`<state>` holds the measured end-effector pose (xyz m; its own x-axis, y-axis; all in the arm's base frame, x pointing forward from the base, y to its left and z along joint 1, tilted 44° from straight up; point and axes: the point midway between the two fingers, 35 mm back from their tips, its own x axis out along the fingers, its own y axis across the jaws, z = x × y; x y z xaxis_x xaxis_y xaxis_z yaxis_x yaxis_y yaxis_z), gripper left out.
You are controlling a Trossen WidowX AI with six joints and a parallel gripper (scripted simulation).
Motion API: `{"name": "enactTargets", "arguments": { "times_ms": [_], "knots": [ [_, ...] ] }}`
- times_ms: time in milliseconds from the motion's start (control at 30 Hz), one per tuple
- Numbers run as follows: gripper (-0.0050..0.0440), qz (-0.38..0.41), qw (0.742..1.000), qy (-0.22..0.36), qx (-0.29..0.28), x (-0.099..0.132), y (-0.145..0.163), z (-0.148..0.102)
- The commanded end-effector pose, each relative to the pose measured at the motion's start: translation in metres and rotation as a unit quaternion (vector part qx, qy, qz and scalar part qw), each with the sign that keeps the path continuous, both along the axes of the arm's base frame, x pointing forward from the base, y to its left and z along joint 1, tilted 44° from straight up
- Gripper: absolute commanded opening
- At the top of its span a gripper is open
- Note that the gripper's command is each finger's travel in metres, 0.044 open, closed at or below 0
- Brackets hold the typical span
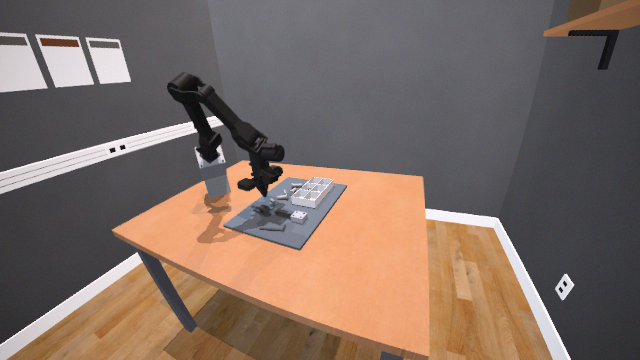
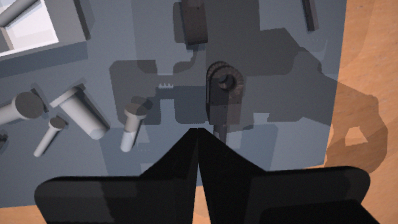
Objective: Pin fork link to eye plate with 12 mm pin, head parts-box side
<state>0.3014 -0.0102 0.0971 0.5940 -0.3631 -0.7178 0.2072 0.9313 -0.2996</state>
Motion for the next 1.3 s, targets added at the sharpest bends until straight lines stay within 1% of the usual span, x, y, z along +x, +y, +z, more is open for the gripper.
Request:
{"name": "enactTargets", "arguments": {
  "times_ms": [0,467,1267],
  "knots": [
    [-0.0050,-0.001,1.000,-0.013,0.003,0.003,0.001,0.008],
    [-0.0050,0.001,1.000,0.000,0.001,0.003,-0.002,-0.004],
    [-0.0050,0.001,1.000,-0.001,0.001,0.018,-0.011,-0.021]
  ]
}}
